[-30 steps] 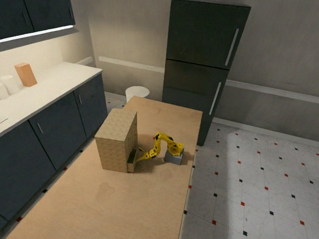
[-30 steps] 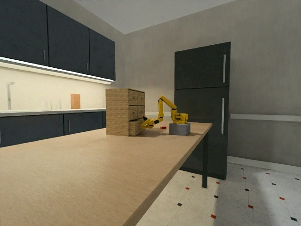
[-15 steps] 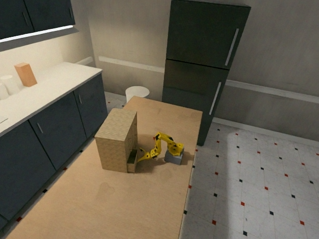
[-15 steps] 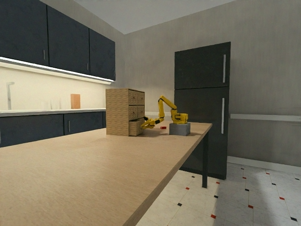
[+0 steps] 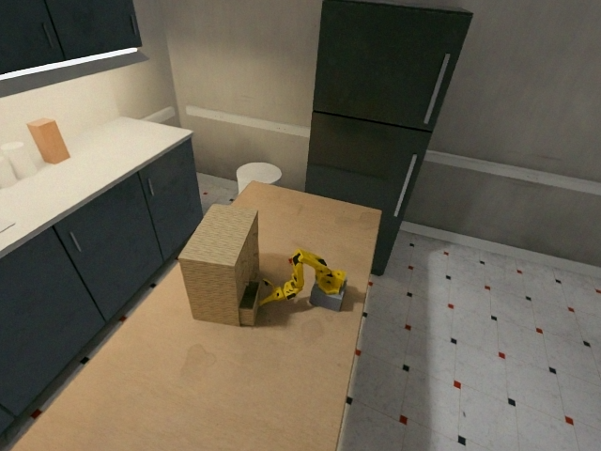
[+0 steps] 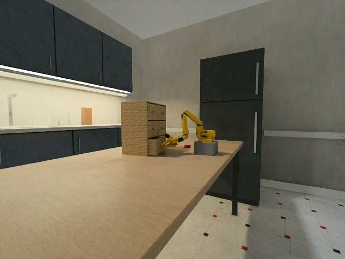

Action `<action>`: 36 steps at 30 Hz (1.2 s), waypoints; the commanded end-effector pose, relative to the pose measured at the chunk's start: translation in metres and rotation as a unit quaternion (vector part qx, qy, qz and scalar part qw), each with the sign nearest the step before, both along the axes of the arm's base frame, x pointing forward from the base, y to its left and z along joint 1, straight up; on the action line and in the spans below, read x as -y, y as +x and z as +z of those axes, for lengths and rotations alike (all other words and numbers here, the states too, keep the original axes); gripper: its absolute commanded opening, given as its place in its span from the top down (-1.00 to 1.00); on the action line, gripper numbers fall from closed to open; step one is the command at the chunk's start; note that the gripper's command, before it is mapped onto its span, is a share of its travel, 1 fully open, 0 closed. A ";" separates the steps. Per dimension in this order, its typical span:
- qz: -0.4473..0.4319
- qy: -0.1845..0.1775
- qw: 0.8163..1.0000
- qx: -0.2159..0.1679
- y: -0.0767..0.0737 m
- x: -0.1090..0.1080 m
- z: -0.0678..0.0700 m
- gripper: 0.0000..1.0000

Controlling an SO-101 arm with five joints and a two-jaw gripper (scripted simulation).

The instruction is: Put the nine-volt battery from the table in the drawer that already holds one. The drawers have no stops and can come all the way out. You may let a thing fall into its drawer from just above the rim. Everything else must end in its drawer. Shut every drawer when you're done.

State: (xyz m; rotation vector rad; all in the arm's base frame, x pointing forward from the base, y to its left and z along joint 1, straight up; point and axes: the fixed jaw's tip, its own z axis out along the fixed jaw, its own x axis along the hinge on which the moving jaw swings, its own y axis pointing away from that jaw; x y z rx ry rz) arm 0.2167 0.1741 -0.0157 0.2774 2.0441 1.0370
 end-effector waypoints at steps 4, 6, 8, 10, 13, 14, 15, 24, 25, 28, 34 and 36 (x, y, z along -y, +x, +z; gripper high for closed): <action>0.023 0.003 1.000 -0.003 -0.012 -0.007 0.000 1.00; 0.024 0.003 1.000 -0.003 -0.013 -0.007 0.000 1.00; 0.025 0.003 1.000 -0.003 -0.014 -0.007 0.000 1.00; 0.026 0.003 1.000 -0.003 -0.015 -0.006 0.000 1.00; 0.028 0.003 1.000 -0.003 -0.017 -0.006 0.000 1.00; 0.028 0.003 1.000 -0.003 -0.017 -0.006 0.000 1.00; 0.028 0.003 1.000 -0.003 -0.017 -0.006 0.000 1.00; 0.029 0.003 1.000 -0.003 -0.018 -0.006 0.000 1.00; 0.029 0.003 1.000 -0.003 -0.018 -0.006 0.000 1.00; 0.029 0.003 1.000 -0.003 -0.018 -0.006 0.000 1.00; 0.030 0.003 1.000 -0.003 -0.019 -0.006 0.000 1.00; 0.030 0.003 1.000 -0.003 -0.019 -0.006 0.000 1.00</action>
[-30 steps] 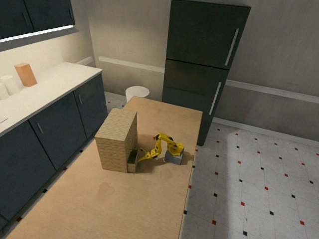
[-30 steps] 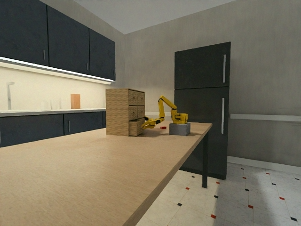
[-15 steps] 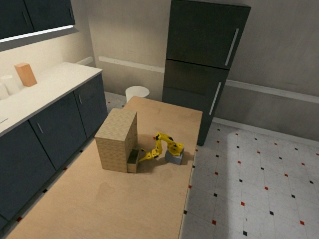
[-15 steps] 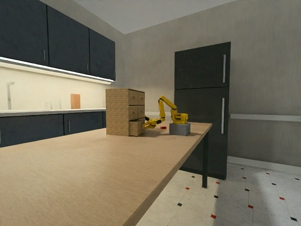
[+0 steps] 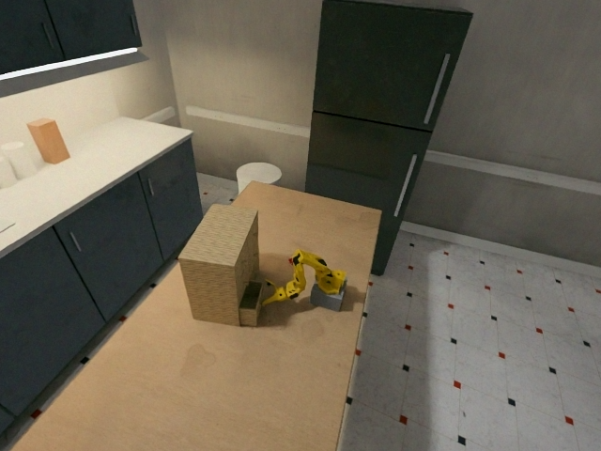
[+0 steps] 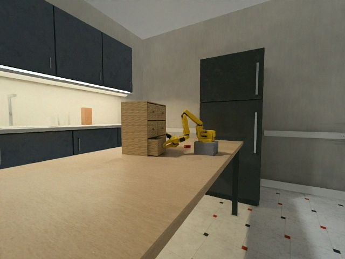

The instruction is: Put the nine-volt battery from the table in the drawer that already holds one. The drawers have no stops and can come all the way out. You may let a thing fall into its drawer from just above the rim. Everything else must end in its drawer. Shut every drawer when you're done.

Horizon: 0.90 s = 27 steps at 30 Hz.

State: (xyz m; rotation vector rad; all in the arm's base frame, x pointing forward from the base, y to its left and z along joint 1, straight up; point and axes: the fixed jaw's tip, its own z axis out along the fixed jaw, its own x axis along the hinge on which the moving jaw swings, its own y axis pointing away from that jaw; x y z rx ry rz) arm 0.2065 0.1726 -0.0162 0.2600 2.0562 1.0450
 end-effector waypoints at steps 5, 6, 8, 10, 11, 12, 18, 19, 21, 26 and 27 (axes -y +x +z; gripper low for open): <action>0.023 0.004 1.000 -0.001 -0.011 -0.007 0.000 1.00; 0.023 0.004 1.000 -0.001 -0.011 -0.007 0.000 1.00; 0.024 0.004 1.000 -0.001 -0.012 -0.007 0.000 1.00; 0.024 0.004 1.000 -0.001 -0.013 -0.007 0.000 1.00; 0.025 0.004 1.000 -0.001 -0.013 -0.007 0.000 1.00; 0.025 0.004 1.000 -0.001 -0.013 -0.007 0.000 1.00; 0.025 0.004 1.000 -0.001 -0.013 -0.006 0.000 1.00; 0.025 0.004 1.000 -0.001 -0.013 -0.006 0.000 1.00; 0.025 0.004 1.000 -0.001 -0.013 -0.006 0.000 1.00; 0.025 0.004 1.000 -0.001 -0.013 -0.006 0.000 1.00; 0.025 0.004 1.000 -0.001 -0.013 -0.006 0.000 1.00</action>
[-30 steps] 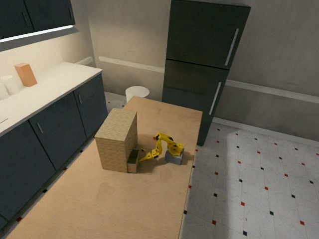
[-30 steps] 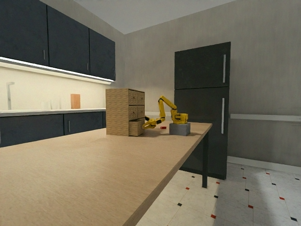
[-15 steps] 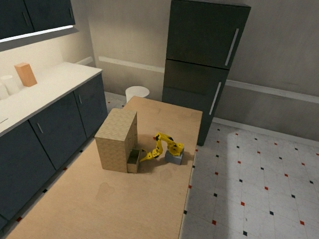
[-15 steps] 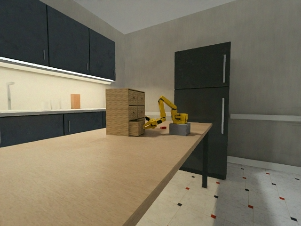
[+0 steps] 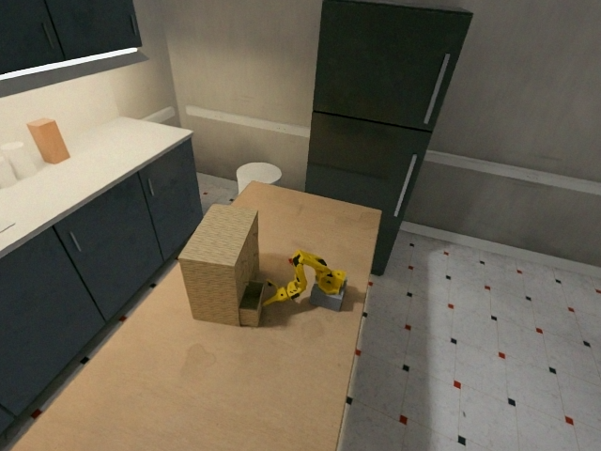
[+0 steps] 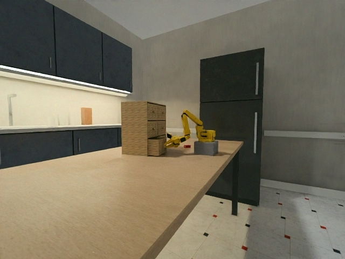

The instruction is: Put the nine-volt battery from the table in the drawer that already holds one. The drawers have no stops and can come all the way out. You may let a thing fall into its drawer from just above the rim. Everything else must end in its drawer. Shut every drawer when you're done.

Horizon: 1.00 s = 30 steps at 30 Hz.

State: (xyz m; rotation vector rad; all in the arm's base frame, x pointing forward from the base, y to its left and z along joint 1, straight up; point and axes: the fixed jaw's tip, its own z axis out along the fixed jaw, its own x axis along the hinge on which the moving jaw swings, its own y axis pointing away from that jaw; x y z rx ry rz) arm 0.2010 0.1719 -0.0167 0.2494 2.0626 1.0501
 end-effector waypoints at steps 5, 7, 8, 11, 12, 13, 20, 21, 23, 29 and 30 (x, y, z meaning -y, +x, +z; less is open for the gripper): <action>0.020 0.005 1.000 0.001 -0.008 -0.007 0.001 0.97; 0.020 0.005 1.000 0.001 -0.008 -0.007 0.001 0.94; 0.020 0.005 1.000 0.001 -0.008 -0.007 0.001 0.92; 0.020 0.005 1.000 0.001 -0.008 -0.007 0.001 0.87; 0.020 0.005 1.000 0.001 -0.008 -0.007 0.001 0.86; 0.020 0.005 1.000 0.001 -0.008 -0.007 0.001 0.84; 0.020 0.005 1.000 0.001 -0.008 -0.007 0.001 0.76; 0.020 0.005 1.000 0.001 -0.008 -0.007 0.001 0.75; 0.020 0.005 1.000 0.001 -0.008 -0.007 0.001 0.72; 0.020 0.005 1.000 0.001 -0.008 -0.007 0.001 0.65; 0.020 0.005 1.000 0.001 -0.008 -0.007 0.001 0.64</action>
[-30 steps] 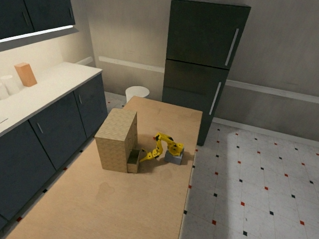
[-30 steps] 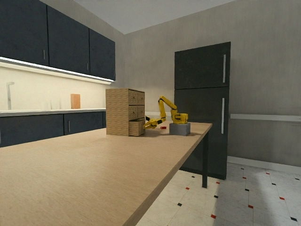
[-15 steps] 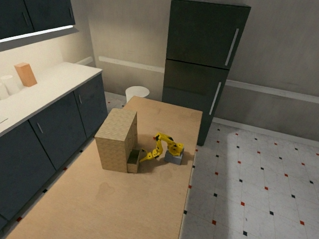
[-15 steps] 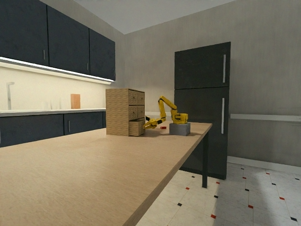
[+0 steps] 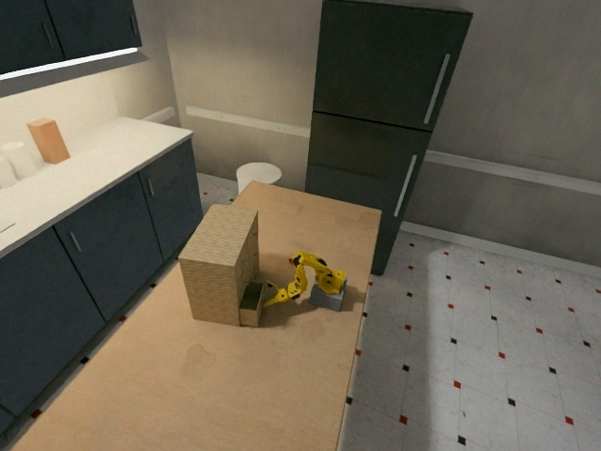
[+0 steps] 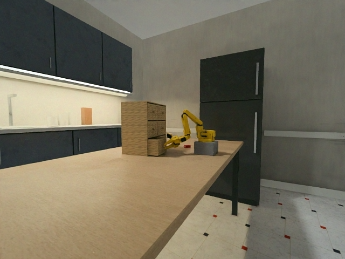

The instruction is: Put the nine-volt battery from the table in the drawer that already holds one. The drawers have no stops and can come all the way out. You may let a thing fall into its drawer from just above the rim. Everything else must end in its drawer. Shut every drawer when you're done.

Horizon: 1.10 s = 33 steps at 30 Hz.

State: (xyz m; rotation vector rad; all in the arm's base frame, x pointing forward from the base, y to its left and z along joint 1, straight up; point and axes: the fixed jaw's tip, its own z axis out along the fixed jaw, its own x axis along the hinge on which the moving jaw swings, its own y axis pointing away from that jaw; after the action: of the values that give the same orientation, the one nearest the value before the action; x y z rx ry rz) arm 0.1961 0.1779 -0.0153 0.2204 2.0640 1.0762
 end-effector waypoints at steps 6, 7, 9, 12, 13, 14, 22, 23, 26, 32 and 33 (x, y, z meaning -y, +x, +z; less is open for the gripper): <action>0.005 0.001 1.000 -0.002 -0.003 -0.001 0.000 0.57; 0.005 0.001 1.000 -0.002 -0.003 -0.001 0.000 0.57; 0.011 -0.002 1.000 -0.004 -0.008 -0.001 -0.001 0.57; 0.019 -0.007 1.000 -0.008 -0.015 0.000 -0.001 0.57; 0.022 -0.008 1.000 -0.009 -0.017 0.000 -0.001 0.57; 0.025 -0.010 1.000 -0.011 -0.019 0.000 -0.001 0.57; 0.048 -0.023 0.998 -0.020 -0.037 0.003 -0.001 0.57; 0.048 -0.023 0.998 -0.020 -0.037 0.003 -0.001 0.57; 0.054 -0.026 0.998 -0.023 -0.042 0.004 -0.001 0.57; 0.067 -0.034 0.997 -0.028 -0.051 0.006 0.000 0.57; 0.067 -0.034 0.997 -0.028 -0.051 0.006 0.000 0.57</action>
State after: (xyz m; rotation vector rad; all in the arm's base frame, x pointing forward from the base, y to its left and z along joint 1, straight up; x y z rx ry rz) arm 0.1478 0.1703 -0.0190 0.1053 2.1971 1.0764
